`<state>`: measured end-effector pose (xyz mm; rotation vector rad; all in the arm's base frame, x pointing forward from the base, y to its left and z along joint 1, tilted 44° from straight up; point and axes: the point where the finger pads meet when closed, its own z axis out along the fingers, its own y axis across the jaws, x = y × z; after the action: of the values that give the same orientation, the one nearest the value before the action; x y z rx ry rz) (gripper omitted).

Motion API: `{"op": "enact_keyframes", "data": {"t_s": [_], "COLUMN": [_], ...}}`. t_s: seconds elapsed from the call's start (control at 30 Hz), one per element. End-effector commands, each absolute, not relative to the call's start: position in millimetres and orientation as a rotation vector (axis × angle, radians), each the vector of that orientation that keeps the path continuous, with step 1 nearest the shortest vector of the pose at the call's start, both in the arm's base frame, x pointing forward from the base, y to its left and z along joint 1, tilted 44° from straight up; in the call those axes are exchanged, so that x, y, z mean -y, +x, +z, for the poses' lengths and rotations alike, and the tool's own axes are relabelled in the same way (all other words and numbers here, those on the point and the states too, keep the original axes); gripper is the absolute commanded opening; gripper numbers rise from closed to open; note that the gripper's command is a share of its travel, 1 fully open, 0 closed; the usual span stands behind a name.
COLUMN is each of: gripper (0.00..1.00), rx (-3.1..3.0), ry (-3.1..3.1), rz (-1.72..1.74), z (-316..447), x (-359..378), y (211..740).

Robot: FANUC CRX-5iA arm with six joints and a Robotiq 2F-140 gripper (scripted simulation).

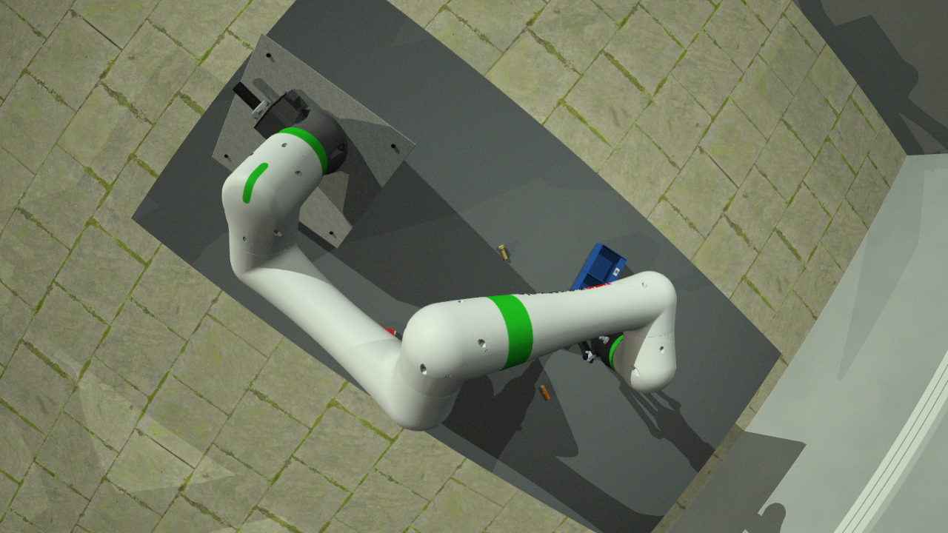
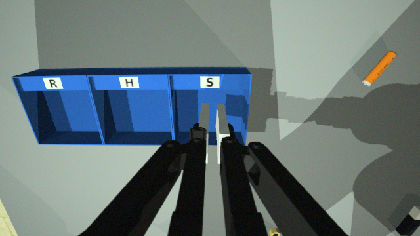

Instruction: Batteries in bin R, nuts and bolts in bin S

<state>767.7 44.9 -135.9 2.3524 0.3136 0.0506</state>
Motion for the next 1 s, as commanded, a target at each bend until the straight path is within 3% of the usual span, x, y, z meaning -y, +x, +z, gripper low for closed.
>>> {"op": "enact_keyframes", "data": {"t_s": [0.0,0.97], "gripper": [0.15,0.15], "rx": [-0.314,-0.314], "ry": [2.352,2.352], "rz": [0.052,0.052], "z": [-143,-154], "x": [-38,-28], "y": [769,771]}}
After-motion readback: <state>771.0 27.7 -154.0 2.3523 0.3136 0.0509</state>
